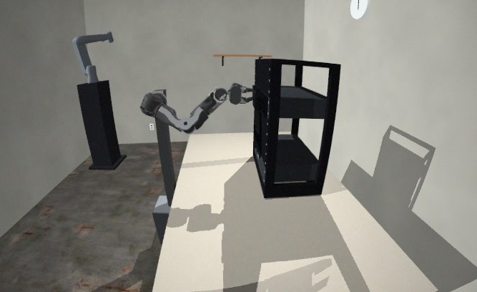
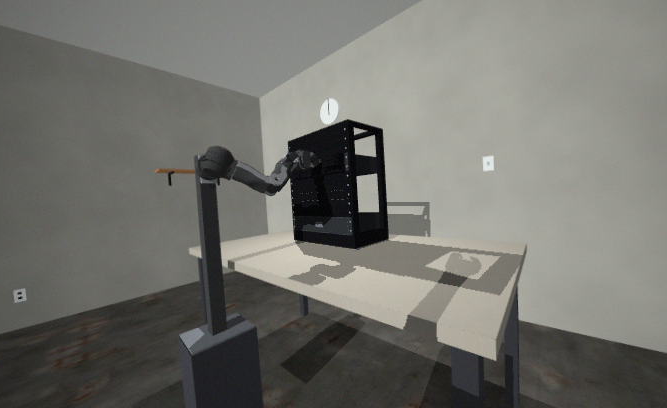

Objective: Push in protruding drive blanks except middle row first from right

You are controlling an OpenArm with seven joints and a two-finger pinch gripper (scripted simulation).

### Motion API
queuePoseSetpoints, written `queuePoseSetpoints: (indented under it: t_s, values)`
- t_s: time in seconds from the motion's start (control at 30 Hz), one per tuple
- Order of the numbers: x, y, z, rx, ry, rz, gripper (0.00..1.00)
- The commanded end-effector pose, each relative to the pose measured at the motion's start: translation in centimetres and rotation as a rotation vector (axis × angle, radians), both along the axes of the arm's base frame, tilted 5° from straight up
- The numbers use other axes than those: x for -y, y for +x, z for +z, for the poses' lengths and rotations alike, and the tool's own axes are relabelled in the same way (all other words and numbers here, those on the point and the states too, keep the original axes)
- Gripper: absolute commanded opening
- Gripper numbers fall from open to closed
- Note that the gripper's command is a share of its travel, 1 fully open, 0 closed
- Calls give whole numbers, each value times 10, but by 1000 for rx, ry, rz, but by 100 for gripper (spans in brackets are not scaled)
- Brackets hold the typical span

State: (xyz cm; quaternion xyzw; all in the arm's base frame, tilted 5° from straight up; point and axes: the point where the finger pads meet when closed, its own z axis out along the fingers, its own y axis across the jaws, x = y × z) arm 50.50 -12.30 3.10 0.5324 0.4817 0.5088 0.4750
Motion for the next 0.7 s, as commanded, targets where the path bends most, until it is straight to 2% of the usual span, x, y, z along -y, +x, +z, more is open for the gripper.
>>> queuePoseSetpoints:
  t_s: [0.0,0.67]
  values:
    - [0,0,5,15,1,2,0]
    - [0,3,8,14,1,2,0]
